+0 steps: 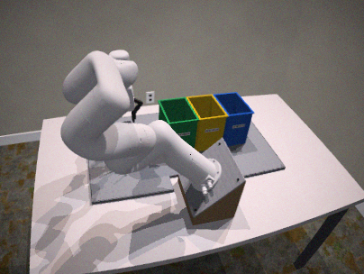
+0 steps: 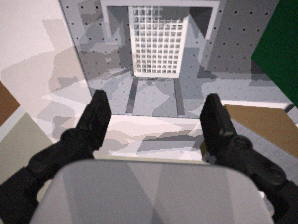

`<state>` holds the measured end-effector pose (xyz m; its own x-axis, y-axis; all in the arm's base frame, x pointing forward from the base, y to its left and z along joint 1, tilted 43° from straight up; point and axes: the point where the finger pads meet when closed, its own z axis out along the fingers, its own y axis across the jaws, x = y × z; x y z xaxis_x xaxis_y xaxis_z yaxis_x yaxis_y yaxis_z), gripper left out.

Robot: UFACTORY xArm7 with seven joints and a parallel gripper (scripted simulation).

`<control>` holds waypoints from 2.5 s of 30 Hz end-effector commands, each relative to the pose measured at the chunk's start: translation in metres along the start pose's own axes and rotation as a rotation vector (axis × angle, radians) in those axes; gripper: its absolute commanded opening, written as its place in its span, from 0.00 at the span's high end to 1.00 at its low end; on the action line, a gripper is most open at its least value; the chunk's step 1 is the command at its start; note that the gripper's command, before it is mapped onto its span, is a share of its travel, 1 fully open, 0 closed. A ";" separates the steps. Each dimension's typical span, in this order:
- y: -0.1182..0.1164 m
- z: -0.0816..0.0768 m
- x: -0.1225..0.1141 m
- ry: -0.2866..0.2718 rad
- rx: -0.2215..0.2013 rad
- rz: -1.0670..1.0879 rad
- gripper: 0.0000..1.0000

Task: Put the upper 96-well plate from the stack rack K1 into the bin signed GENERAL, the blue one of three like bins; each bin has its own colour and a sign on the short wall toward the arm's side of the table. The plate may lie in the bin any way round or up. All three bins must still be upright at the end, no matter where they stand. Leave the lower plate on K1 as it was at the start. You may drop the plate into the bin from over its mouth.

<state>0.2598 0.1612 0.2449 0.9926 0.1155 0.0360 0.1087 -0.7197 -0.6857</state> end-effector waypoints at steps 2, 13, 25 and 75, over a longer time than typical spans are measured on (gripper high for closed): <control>0.000 0.009 0.001 0.003 0.001 -0.001 0.00; 0.000 0.024 0.001 0.003 0.001 0.000 0.00; 0.000 0.042 0.001 0.003 0.001 0.000 0.00; 0.000 0.117 0.001 0.003 0.001 0.000 0.00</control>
<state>0.2536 0.2373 0.1641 0.9926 0.1157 0.0356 0.1085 -0.7200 -0.6854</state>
